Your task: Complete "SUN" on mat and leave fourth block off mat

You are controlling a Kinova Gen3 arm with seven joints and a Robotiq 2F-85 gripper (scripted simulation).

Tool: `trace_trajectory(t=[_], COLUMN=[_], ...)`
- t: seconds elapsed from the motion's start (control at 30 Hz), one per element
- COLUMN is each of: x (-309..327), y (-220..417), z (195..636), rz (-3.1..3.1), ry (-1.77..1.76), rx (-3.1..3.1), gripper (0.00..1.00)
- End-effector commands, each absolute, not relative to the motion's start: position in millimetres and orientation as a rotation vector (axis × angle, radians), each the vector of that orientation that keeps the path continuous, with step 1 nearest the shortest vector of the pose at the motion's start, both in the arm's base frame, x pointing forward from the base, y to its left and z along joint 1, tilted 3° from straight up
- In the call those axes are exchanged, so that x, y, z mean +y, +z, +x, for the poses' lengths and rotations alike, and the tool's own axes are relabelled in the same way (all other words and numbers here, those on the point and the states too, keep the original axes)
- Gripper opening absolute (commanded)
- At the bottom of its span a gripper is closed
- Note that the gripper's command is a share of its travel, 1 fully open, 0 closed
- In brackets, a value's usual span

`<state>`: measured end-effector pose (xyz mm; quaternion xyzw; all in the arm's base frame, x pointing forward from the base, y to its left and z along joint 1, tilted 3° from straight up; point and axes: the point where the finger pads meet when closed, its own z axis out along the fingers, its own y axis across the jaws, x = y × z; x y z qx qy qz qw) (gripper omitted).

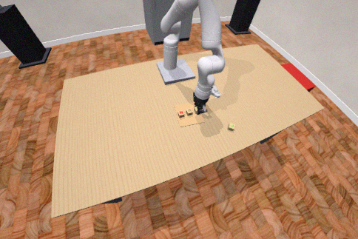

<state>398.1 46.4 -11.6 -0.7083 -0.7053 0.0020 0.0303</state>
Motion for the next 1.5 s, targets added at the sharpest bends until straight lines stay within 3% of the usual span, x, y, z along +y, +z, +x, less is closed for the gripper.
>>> trace_trajectory(t=[0.0,0.9,1.23,1.47], x=[46.4,46.4,46.4,46.4], y=[-11.0,-11.0,-11.0,-11.0], z=[398.7,398.7,398.7,398.7], rz=[-2.184,-2.184,-2.184,-2.184], ry=[0.004,0.004,0.004,0.004], rx=[-2.175,-2.175,-2.175,-2.175], gripper=[0.26,0.26,0.42,0.46])
